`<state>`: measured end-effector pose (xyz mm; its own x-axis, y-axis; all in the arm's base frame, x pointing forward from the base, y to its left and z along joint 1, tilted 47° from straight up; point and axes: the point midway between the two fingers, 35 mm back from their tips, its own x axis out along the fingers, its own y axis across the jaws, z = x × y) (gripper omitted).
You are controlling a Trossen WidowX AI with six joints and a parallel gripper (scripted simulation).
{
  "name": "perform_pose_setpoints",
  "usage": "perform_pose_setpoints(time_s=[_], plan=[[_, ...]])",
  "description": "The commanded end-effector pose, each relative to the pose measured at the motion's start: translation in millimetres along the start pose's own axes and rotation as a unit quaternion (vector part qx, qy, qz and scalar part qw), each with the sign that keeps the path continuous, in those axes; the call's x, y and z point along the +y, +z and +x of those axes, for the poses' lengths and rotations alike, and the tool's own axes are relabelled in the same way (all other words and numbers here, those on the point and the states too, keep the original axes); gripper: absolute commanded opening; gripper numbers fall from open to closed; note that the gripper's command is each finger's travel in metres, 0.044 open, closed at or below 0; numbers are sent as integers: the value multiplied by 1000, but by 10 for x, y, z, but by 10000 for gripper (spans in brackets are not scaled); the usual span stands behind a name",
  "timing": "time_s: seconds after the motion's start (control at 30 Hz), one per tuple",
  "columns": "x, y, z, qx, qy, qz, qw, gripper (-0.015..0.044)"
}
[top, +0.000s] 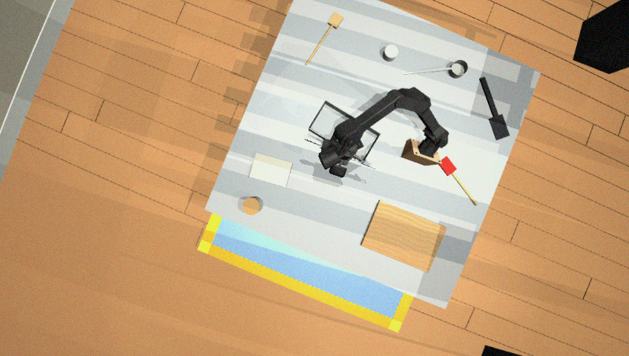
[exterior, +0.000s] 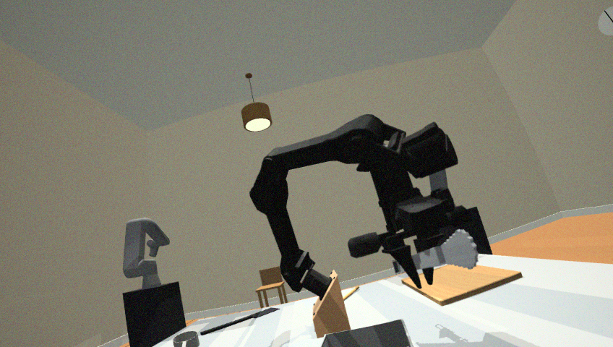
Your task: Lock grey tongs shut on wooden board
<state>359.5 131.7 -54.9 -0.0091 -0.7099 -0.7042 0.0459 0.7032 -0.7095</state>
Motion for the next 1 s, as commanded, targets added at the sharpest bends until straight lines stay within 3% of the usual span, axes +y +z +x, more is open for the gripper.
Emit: perform_pose_setpoints(time_s=[0.0,0.47,0.97], plan=[[97,-38,-16,0,3,-89,996,-150],[314,-142,-27,-1,4,-348,938,-150],[539,-267,-31,-2,4,-596,803,-150]])
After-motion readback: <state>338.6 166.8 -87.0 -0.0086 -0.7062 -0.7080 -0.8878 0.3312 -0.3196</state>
